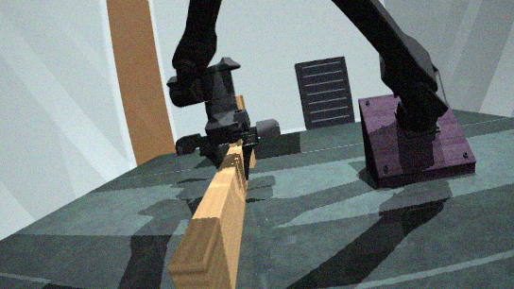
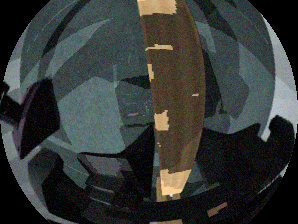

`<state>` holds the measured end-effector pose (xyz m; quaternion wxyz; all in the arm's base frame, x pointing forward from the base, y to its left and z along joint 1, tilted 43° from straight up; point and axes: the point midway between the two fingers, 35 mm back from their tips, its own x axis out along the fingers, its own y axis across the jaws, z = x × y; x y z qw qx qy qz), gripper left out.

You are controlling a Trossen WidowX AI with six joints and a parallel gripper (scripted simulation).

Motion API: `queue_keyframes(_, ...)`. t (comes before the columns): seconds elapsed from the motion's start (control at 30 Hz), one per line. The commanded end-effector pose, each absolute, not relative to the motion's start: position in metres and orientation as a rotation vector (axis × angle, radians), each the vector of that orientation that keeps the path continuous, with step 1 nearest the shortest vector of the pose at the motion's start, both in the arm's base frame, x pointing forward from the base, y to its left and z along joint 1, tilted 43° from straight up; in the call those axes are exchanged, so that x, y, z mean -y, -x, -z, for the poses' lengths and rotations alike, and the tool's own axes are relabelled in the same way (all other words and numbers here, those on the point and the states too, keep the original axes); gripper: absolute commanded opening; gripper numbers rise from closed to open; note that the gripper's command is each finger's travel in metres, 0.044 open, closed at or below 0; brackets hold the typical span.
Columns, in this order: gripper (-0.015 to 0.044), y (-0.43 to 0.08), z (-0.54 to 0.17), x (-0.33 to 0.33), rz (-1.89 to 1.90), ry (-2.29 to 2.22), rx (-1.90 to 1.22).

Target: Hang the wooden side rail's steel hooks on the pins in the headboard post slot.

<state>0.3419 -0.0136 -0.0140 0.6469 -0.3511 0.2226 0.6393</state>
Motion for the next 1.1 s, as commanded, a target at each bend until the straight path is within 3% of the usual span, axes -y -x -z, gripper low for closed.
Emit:
queue_keyframes(0.0,0.0085,-0.342,0.015,0.013,-1.452,0.793,-0.507)
queue_keyframes(0.1,0.0065,-0.342,0.015,0.013,-1.452,0.793,-0.507)
queue_keyframes(0.2,0.0,-0.342,0.015,0.013,-1.452,0.793,-0.507)
queue_keyframes(1.07,0.0,-0.353,0.013,0.014,-1.404,0.689,-0.595)
